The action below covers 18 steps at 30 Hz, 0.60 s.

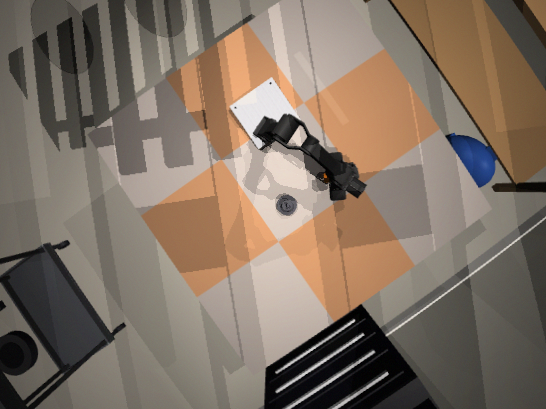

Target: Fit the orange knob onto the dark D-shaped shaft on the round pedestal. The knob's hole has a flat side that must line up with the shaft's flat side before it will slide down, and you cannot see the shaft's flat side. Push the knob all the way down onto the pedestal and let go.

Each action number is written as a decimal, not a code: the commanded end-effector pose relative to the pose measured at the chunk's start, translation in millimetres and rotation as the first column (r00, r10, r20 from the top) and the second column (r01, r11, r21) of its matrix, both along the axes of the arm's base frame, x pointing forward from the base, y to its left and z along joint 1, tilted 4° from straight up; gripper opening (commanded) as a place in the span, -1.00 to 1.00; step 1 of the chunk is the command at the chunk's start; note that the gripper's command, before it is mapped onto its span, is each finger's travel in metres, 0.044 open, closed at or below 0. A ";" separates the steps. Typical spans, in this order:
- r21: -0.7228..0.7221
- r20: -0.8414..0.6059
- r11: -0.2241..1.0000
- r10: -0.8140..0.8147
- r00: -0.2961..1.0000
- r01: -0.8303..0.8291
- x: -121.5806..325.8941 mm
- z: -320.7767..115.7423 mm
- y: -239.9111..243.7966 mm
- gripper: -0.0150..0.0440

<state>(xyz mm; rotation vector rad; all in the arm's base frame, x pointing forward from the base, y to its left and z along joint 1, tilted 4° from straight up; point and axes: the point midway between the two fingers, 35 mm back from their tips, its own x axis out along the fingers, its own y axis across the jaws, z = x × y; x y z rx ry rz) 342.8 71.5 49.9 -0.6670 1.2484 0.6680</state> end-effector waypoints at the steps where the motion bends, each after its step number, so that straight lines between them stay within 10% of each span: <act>1: 0.060 0.049 0.998 0.009 0.999 -0.012 -3.7 2.8 -2.9 0.12; 18: 0.250 0.213 0.966 0.006 0.977 -0.060 -14.1 8.6 -15.0 0.12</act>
